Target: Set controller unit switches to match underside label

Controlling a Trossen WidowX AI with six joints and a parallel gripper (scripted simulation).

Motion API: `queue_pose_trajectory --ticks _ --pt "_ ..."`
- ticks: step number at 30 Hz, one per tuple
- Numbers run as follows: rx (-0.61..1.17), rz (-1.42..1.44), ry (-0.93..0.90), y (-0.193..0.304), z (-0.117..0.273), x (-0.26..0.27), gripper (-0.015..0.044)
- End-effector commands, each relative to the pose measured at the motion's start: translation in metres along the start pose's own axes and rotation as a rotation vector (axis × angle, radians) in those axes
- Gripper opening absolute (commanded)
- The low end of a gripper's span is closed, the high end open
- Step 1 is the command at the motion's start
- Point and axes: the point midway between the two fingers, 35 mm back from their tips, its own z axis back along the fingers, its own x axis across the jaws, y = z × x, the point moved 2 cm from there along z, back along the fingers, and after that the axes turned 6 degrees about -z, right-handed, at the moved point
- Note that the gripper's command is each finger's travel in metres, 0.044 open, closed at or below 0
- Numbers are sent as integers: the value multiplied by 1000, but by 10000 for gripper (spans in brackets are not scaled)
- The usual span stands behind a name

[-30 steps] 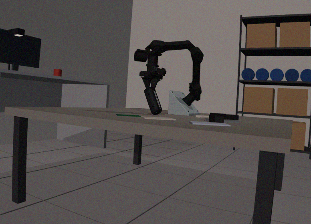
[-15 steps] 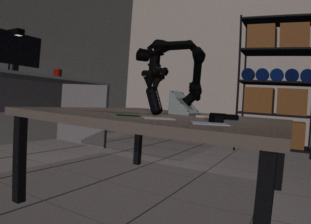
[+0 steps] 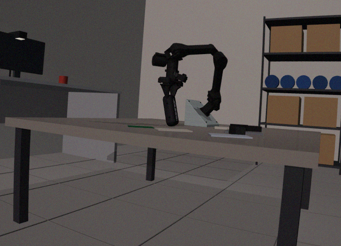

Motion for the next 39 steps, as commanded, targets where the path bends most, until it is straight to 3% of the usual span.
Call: queue_pose_trajectory --ticks 1,39 --pt "-15 -9 -4 -6 -3 1 336" --pt "-17 -9 -4 -37 -3 4 338"
